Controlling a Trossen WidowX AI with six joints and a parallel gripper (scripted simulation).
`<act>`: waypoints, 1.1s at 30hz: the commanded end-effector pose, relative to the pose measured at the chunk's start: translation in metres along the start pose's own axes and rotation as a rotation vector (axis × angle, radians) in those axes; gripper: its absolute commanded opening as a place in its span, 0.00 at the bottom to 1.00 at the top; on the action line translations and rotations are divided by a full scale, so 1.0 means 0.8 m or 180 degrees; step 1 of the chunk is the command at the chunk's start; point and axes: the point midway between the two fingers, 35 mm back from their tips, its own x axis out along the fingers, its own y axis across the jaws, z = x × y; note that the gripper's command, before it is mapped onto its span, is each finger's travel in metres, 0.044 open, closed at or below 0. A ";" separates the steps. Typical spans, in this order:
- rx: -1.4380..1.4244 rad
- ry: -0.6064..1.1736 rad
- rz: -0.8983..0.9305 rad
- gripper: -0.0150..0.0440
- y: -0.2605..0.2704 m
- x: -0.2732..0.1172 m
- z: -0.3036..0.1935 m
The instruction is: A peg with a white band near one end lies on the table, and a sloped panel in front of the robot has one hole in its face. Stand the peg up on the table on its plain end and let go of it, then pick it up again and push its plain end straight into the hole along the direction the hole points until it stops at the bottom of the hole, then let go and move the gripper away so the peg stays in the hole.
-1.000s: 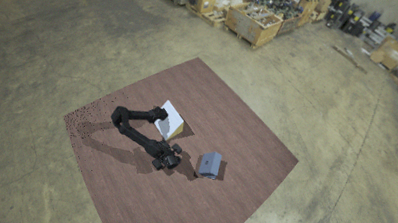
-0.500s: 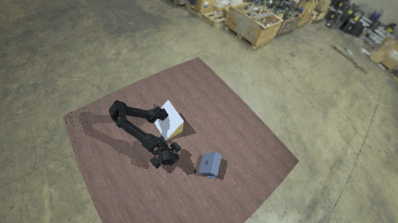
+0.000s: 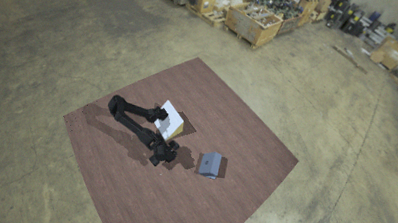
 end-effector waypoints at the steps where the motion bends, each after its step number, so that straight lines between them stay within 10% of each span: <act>1: -0.0013 -0.0121 0.0006 0.34 0.002 -0.003 -0.004; 33: -0.0020 -0.1004 0.0008 0.34 0.001 -0.025 -0.021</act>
